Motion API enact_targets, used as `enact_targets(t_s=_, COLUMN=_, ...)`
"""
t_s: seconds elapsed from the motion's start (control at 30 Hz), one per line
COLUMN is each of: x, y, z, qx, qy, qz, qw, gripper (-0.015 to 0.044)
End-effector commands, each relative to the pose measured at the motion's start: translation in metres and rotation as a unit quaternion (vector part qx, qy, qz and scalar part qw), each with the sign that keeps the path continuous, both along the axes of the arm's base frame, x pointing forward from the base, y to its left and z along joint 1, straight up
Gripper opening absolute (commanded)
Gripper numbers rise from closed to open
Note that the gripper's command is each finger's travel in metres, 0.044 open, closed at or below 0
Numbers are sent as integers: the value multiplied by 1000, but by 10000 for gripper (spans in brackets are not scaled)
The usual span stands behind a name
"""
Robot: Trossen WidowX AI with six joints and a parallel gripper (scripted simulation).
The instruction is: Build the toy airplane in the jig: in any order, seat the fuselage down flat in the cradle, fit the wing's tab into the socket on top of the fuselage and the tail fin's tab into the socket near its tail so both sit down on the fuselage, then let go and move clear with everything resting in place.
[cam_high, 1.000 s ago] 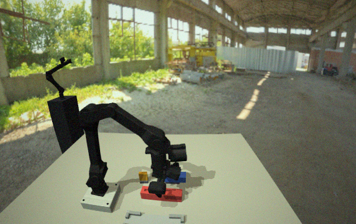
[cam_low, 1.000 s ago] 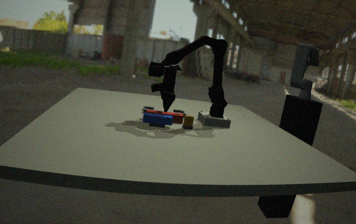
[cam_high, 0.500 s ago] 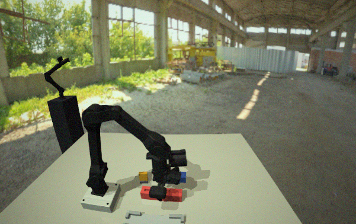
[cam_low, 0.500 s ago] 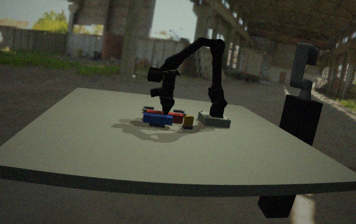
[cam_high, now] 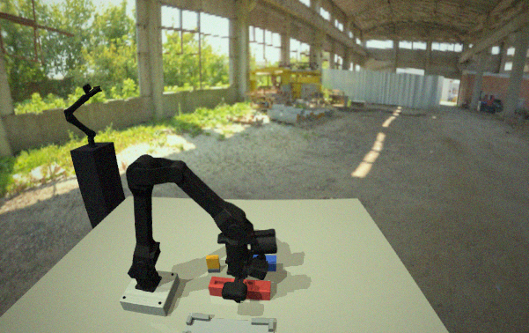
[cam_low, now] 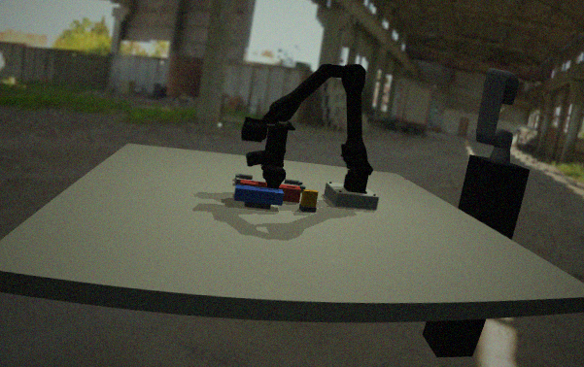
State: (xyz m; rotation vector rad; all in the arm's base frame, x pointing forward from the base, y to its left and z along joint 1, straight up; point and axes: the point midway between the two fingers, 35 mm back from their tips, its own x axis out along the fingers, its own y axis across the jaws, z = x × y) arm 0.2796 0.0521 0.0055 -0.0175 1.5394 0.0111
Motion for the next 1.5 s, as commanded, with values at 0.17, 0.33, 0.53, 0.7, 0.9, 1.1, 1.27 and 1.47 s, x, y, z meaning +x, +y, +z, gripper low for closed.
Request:
enact_targets(t_s=0.17, x=-1, y=0, z=-2, qx=2, qy=2, qz=-3, qw=1000, gripper=204)
enact_targets(t_s=0.33, x=-1, y=0, z=-2, qx=2, qy=2, qz=-3, qw=1000, gripper=170)
enact_targets(t_s=0.53, x=-1, y=0, z=0, qx=2, qy=2, qz=-3, qw=1000, gripper=72)
enact_targets(t_s=0.7, x=2, y=1, z=14, qx=2, qy=2, qz=-3, qw=1000, gripper=0)
enact_targets(t_s=0.9, x=4, y=2, z=32, qx=2, qy=1, qz=-3, qw=1000, gripper=0)
enact_targets(t_s=1.1, x=6, y=2, z=51, qx=2, qy=1, qz=-3, qw=1000, gripper=0)
enact_targets(t_s=1.27, x=5, y=2, z=66, qx=2, qy=1, qz=-3, qw=1000, gripper=0)
enact_targets(t_s=1.47, x=4, y=2, z=85, qx=2, qy=1, qz=-3, qw=1000, gripper=0)
